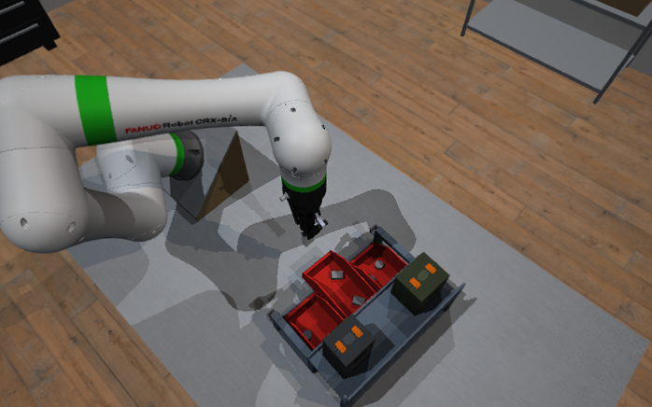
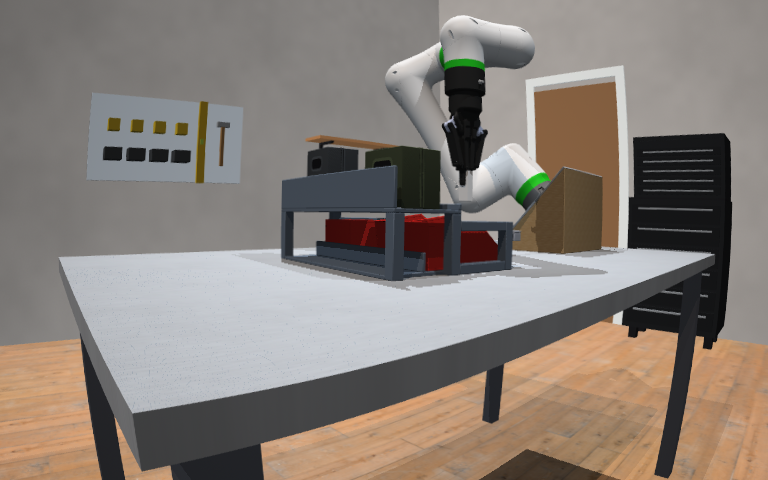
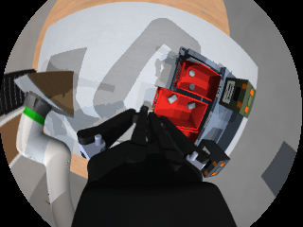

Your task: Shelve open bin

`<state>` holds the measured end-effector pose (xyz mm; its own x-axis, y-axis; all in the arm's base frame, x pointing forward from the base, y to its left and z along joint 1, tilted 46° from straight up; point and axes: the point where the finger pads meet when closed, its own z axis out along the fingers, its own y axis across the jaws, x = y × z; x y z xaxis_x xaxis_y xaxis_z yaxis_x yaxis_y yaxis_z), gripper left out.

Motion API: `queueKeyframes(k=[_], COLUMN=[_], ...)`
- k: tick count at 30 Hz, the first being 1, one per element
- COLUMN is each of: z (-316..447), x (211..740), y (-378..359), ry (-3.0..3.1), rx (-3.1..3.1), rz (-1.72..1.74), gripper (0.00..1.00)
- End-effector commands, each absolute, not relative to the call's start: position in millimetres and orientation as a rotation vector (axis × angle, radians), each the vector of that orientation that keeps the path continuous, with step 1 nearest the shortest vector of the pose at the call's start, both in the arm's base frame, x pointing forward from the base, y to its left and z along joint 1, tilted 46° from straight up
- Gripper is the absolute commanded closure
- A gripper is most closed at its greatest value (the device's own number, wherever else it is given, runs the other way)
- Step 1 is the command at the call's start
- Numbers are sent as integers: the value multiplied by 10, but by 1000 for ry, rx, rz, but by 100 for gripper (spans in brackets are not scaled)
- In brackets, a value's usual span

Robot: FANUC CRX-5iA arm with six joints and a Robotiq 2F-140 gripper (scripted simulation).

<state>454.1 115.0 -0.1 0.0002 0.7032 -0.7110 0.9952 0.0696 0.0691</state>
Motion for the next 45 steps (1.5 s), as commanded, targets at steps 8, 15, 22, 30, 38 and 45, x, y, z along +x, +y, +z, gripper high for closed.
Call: queueKeyframes(k=[8, 15, 22, 30, 38, 45], z=[-191, -335, -497, -608, -690, -705], x=[4568, 4588, 4611, 4626, 4637, 4639], y=[960, 814, 648, 536, 452, 438], ry=[1762, 1762, 1762, 1762, 1762, 1762], rx=[1691, 1691, 1691, 1691, 1691, 1691], rz=[-635, -635, -635, -635, -635, -635], gripper=[100, 100, 100, 100, 100, 100])
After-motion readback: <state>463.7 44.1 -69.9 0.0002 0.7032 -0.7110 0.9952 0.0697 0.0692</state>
